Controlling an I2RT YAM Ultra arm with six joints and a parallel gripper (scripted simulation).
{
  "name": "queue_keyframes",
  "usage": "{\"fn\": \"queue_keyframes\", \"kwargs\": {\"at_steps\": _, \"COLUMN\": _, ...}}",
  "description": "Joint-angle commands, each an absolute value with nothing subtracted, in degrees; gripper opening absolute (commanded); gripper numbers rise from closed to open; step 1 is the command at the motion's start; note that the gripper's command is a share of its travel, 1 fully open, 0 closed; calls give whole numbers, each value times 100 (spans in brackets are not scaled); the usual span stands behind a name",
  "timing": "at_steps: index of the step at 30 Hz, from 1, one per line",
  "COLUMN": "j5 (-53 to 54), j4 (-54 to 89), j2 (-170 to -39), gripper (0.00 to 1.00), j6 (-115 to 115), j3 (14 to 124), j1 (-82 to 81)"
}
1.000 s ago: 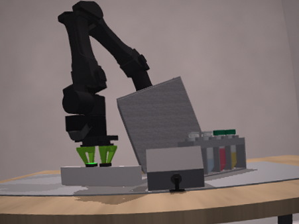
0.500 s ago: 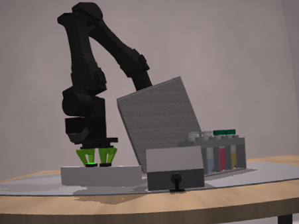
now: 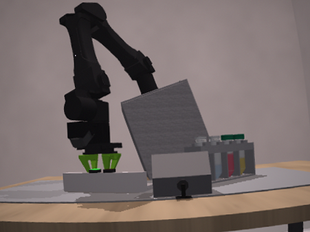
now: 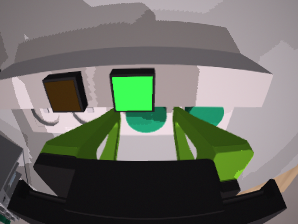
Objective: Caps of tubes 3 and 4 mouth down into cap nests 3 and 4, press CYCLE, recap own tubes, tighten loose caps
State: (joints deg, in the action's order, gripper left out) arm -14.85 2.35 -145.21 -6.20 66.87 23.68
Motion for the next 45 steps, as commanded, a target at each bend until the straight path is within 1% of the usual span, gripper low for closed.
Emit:
{"fn": "queue_keyframes", "kwargs": {"at_steps": 1, "j5": -1481, "j4": 215, "j2": -14490, "gripper": 47, "j6": -626, "j3": 6685, "j1": 2359}}
{"fn": "queue_keyframes", "kwargs": {"at_steps": 19, "j5": -1480, "j4": 159, "j2": -14504, "gripper": 47, "j6": -632, "j3": 6644, "j1": 2364}}
{"fn": "queue_keyframes", "kwargs": {"at_steps": 20, "j5": -1480, "j4": 159, "j2": -14504, "gripper": 0, "j6": -632, "j3": 6644, "j1": 2364}}
{"fn": "queue_keyframes", "kwargs": {"at_steps": 34, "j5": -1480, "j4": 159, "j2": -14504, "gripper": 0, "j6": -632, "j3": 6644, "j1": 2364}}
{"fn": "queue_keyframes", "kwargs": {"at_steps": 45, "j5": -1517, "j4": 872, "j2": -13394, "gripper": 0, "j6": -394, "j3": 6188, "j1": 2132}}
